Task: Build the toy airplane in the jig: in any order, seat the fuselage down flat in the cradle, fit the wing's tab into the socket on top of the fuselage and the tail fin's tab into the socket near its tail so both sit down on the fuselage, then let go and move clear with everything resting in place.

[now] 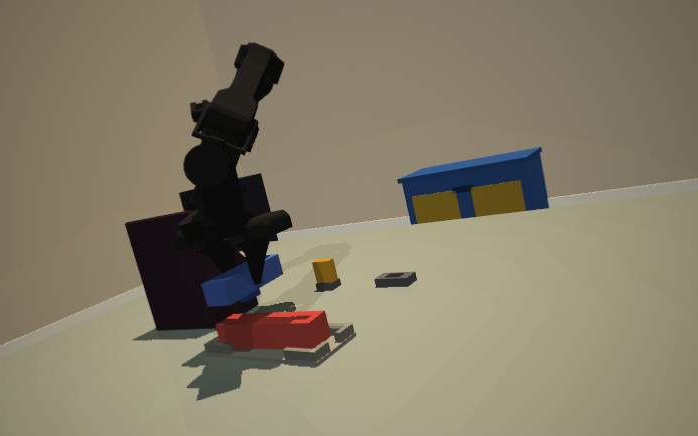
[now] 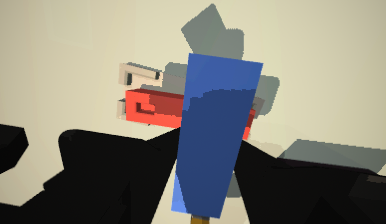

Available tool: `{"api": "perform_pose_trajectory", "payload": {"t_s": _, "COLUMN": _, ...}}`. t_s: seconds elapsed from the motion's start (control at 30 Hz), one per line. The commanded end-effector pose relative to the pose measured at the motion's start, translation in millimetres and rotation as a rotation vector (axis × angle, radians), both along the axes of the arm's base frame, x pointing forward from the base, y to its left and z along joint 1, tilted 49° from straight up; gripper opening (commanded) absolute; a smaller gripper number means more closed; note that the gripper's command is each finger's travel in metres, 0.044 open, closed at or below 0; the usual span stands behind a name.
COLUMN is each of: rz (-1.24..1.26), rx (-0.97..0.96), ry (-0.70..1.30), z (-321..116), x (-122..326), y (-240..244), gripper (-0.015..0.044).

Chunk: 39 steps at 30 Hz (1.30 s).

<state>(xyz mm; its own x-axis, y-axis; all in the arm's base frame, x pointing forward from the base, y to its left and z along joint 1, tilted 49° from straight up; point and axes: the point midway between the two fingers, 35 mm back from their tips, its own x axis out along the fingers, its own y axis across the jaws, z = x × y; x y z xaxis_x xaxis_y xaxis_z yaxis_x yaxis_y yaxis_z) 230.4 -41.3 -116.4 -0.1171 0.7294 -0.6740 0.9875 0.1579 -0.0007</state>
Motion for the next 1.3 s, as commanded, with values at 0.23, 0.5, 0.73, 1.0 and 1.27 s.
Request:
{"api": "perform_pose_trajectory", "payload": {"t_s": 0.23, "rz": -0.002, "rx": 0.002, "ry": 0.012, "z": -11.9, "x": -4.2, "y": 13.6, "gripper": 0.0195}}
{"api": "perform_pose_trajectory", "payload": {"t_s": 0.5, "rz": -0.002, "rx": 0.003, "ry": 0.012, "z": -20.3, "x": -6.0, "y": 23.2, "gripper": 0.0195}}
{"api": "perform_pose_trajectory", "payload": {"t_s": 0.73, "rz": -0.002, "rx": 0.004, "ry": 0.012, "z": -25.8, "x": -7.6, "y": 29.6, "gripper": 0.0195}}
{"api": "perform_pose_trajectory", "payload": {"t_s": 1.0, "rz": -0.002, "rx": 0.004, "ry": 0.012, "z": -25.8, "x": -7.6, "y": 29.6, "gripper": 0.0195}}
{"api": "perform_pose_trajectory", "payload": {"t_s": 1.27, "rz": 0.004, "rx": -0.002, "ry": 0.001, "z": -25.0, "x": -5.0, "y": 27.5, "gripper": 0.0083}}
